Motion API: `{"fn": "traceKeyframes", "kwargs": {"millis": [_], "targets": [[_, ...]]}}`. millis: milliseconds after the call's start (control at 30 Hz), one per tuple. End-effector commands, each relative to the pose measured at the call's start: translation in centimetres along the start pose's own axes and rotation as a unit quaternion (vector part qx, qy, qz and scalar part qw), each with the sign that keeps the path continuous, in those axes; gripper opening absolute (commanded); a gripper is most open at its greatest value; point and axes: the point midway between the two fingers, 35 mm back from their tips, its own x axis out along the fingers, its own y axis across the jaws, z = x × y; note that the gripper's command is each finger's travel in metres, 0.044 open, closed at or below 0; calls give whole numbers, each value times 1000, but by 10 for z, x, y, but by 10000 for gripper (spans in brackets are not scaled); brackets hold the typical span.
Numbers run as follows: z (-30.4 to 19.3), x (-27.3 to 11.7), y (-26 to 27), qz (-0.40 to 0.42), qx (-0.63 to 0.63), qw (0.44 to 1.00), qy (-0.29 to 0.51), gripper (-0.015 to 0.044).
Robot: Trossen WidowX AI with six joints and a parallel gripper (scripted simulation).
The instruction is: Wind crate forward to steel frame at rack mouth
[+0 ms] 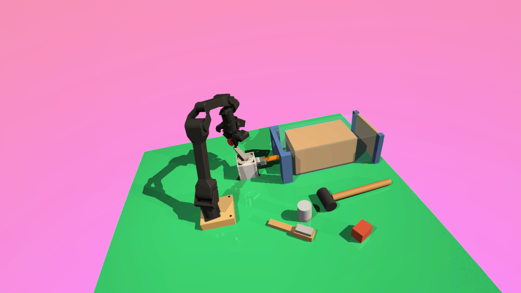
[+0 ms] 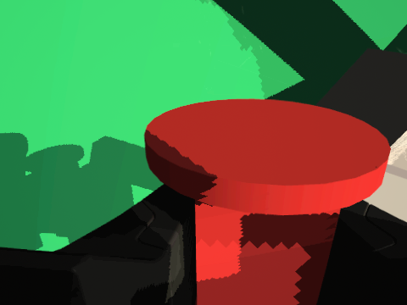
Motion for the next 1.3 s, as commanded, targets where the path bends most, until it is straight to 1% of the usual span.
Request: {"fn": "traceKeyframes", "kwargs": {"millis": [0,1267], "targets": [[-20,0,4,1,-6,1000,19,0],[-78,-1,-9,1,-6,1000,21,0]]}}
